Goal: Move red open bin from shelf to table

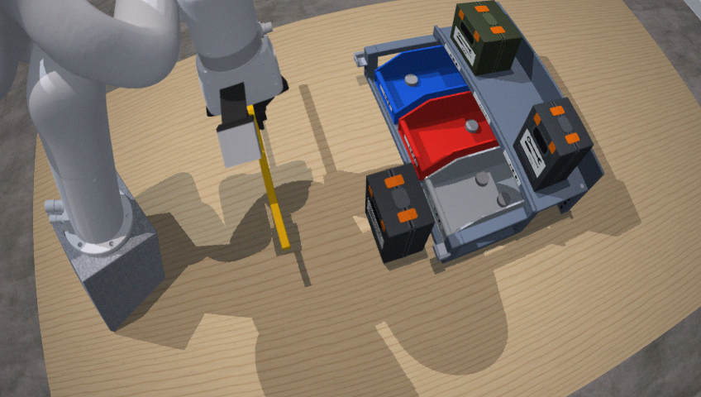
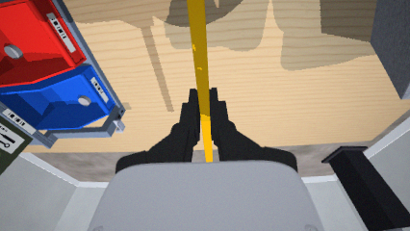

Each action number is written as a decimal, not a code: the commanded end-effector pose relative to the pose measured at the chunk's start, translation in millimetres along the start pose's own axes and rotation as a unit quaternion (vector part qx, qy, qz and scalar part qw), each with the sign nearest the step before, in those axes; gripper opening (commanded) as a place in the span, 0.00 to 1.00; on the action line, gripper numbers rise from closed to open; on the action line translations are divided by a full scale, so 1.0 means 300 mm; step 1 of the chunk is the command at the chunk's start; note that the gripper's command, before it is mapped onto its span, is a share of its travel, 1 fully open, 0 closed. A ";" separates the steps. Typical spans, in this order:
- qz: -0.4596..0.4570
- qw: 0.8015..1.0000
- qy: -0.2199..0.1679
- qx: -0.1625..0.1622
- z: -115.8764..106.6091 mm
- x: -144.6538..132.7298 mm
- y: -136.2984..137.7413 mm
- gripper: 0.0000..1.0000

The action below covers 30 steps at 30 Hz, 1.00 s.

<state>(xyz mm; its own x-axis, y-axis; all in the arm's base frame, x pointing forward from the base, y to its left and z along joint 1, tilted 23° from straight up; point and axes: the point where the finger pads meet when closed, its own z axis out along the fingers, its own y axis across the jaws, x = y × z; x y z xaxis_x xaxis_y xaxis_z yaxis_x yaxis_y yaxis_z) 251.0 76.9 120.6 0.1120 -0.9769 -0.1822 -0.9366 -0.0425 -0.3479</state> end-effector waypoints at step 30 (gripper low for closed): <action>-0.001 1.000 0.000 0.002 -0.004 0.015 -0.003 0.00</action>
<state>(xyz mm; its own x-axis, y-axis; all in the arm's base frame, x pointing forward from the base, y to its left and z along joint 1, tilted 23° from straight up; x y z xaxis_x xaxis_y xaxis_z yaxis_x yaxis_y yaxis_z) 251.2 72.7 120.1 0.1128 -0.9768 -0.1822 -0.9365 -0.0433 -0.3480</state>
